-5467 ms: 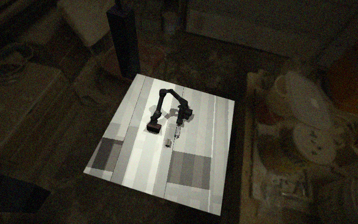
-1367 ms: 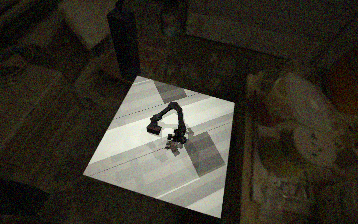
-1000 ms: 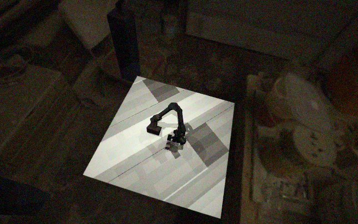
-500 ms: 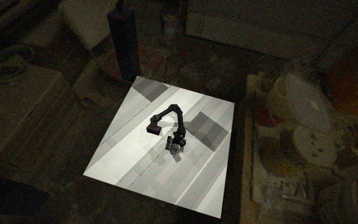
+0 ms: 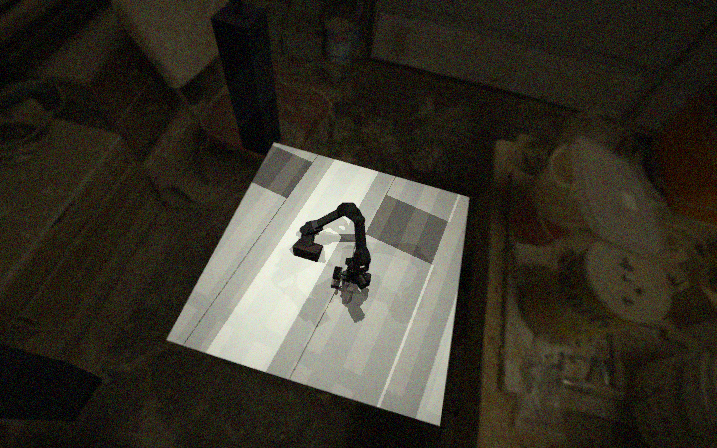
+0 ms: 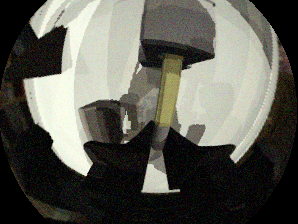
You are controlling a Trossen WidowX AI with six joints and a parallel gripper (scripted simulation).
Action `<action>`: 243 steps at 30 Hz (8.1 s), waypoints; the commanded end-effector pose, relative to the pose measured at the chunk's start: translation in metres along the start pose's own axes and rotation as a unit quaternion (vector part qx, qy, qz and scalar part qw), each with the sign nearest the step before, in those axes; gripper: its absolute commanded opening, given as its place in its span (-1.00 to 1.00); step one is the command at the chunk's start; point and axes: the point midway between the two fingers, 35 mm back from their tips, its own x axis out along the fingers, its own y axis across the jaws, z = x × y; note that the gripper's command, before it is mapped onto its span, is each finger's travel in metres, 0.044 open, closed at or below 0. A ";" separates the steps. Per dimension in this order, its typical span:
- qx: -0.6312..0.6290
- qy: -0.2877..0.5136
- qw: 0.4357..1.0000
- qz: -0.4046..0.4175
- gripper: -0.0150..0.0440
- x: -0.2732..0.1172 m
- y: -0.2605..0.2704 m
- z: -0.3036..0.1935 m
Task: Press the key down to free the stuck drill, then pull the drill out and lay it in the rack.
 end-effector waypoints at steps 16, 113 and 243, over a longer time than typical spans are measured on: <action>-0.002 0.002 1.000 0.000 1.00 0.002 0.000 0.006; -0.002 0.001 1.000 0.000 -0.49 0.001 0.001 0.017; -0.002 0.004 1.000 0.000 -0.49 -0.001 0.002 -0.050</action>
